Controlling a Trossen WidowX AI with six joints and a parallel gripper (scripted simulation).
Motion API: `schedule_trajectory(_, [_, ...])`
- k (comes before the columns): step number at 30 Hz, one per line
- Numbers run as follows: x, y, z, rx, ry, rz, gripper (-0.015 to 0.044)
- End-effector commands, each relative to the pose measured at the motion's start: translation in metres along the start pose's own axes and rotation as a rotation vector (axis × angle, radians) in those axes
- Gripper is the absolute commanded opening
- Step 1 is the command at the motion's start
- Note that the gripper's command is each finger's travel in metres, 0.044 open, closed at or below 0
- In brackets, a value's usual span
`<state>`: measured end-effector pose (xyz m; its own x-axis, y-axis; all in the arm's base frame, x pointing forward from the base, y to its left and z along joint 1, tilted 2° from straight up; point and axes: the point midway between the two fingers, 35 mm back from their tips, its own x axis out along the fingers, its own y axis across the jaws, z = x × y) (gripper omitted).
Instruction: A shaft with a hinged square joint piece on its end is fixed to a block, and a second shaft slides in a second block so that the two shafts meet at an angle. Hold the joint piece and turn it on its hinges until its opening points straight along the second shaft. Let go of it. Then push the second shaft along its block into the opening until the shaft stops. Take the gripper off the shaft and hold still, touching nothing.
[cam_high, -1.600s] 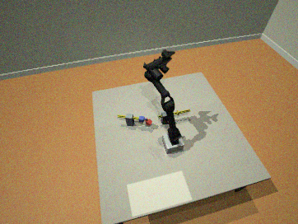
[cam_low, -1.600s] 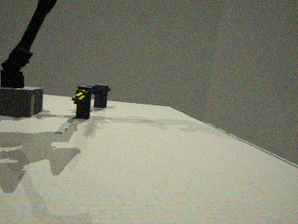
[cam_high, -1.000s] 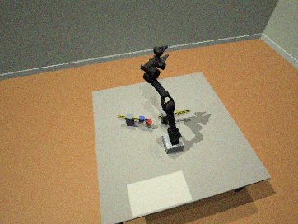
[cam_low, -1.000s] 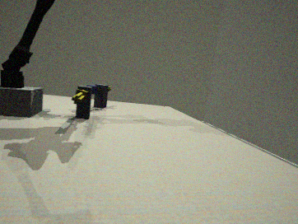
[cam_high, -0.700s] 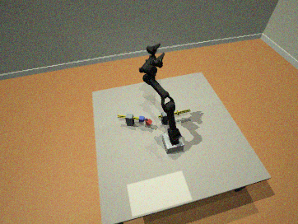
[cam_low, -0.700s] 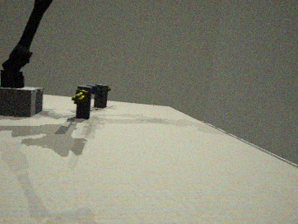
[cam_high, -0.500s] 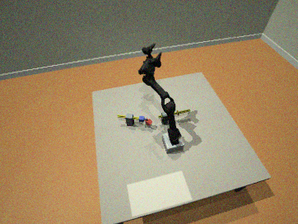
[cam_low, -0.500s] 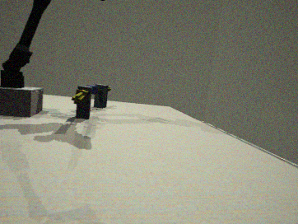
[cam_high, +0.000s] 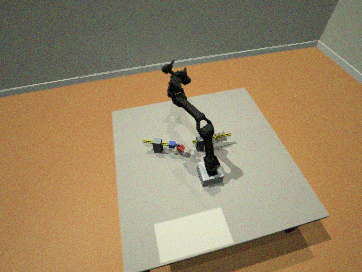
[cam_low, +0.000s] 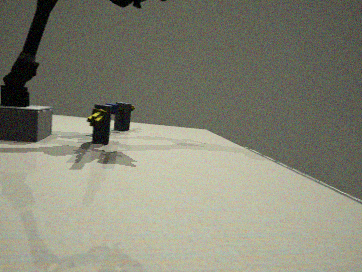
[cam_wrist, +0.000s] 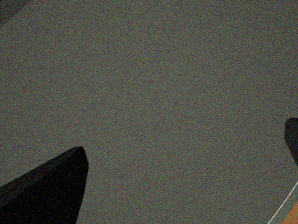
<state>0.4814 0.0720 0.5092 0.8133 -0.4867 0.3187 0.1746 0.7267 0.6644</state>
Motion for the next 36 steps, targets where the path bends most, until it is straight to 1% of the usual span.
schedule_trajectory(1, [-0.007, -0.002, -0.029, -0.081, 0.114, 0.029, 0.044])
schedule_trajectory(9, [-0.027, -0.017, -0.083, -0.232, 0.336, 0.068, 0.044])
schedule_trajectory(18, [-0.063, -0.045, -0.14, -0.383, 0.604, 0.094, 0.044])
schedule_trajectory(27, [-0.111, -0.083, -0.184, -0.513, 0.886, 0.094, 0.044])
schedule_trajectory(36, [-0.169, -0.129, -0.212, -0.622, 1.178, 0.062, 0.044])
